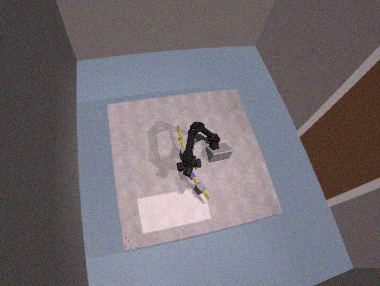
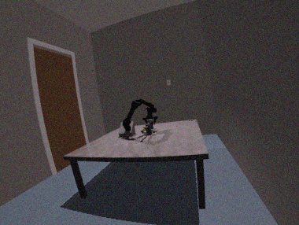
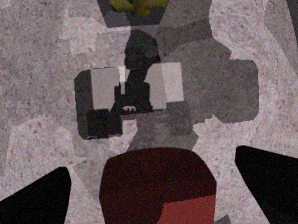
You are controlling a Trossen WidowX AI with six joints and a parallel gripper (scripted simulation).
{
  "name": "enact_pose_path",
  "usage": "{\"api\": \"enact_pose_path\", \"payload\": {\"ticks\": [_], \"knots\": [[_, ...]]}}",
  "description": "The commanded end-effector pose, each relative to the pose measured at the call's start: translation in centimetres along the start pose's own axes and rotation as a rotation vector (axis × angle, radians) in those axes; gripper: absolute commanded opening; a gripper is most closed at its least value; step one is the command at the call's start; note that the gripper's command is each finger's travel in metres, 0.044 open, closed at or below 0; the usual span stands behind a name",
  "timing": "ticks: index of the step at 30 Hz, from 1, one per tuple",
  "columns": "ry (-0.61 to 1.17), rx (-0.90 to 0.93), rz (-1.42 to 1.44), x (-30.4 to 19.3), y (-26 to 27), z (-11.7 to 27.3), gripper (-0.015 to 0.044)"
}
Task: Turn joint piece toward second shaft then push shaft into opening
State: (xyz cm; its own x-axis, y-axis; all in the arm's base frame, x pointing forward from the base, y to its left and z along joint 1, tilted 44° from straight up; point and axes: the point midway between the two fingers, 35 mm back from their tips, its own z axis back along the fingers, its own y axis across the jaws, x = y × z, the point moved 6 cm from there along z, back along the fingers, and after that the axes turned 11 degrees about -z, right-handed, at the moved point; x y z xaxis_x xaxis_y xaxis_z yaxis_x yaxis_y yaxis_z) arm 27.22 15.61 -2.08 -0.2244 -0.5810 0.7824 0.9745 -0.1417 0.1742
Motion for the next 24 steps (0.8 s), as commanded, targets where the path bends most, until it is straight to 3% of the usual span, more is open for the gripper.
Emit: {"api": "enact_pose_path", "payload": {"ticks": [1,6,24], "knots": [[-0.027,0.006,-0.009,0.0,0.2,0.2,0.044],[-0.019,0.006,0.039,0.0,0.2,0.7,0.044],[0.07,0.032,0.632,1.4,0.8,6.3,0.044]]}}
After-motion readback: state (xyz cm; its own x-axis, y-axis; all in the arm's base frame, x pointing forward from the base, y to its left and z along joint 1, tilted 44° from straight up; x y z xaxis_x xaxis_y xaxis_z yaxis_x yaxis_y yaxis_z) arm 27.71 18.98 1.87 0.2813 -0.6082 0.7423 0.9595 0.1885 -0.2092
